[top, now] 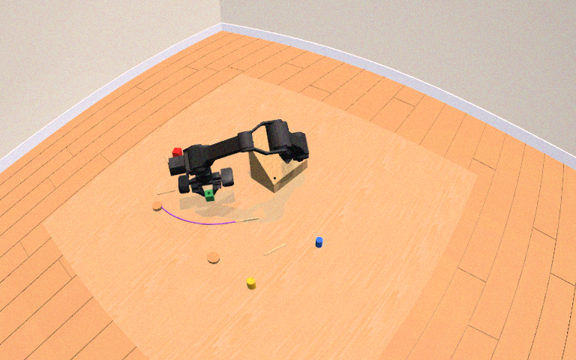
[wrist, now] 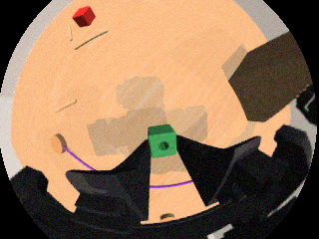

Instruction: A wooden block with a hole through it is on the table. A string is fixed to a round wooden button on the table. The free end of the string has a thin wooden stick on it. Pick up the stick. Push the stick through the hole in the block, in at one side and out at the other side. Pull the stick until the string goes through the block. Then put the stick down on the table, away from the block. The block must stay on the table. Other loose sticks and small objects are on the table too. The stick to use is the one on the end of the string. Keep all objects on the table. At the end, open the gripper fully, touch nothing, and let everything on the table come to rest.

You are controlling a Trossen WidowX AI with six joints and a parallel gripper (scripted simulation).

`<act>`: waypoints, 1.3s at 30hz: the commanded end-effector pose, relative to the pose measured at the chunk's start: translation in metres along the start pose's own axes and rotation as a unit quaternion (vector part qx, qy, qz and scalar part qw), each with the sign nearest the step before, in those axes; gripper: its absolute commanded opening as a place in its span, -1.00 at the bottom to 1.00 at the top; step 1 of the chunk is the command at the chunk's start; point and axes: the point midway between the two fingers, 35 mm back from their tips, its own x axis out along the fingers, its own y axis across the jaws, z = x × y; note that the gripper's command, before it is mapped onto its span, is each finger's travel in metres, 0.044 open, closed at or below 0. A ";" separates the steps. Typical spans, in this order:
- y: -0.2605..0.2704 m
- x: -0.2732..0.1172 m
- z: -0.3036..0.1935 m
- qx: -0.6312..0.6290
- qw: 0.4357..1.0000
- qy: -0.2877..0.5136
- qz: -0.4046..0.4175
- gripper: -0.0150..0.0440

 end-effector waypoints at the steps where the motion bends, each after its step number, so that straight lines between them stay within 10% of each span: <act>1: 0.001 -0.003 -0.001 0.000 1.000 -0.002 0.004 -0.49; 39: 0.001 -0.001 -0.012 0.000 0.996 -0.089 0.003 -0.49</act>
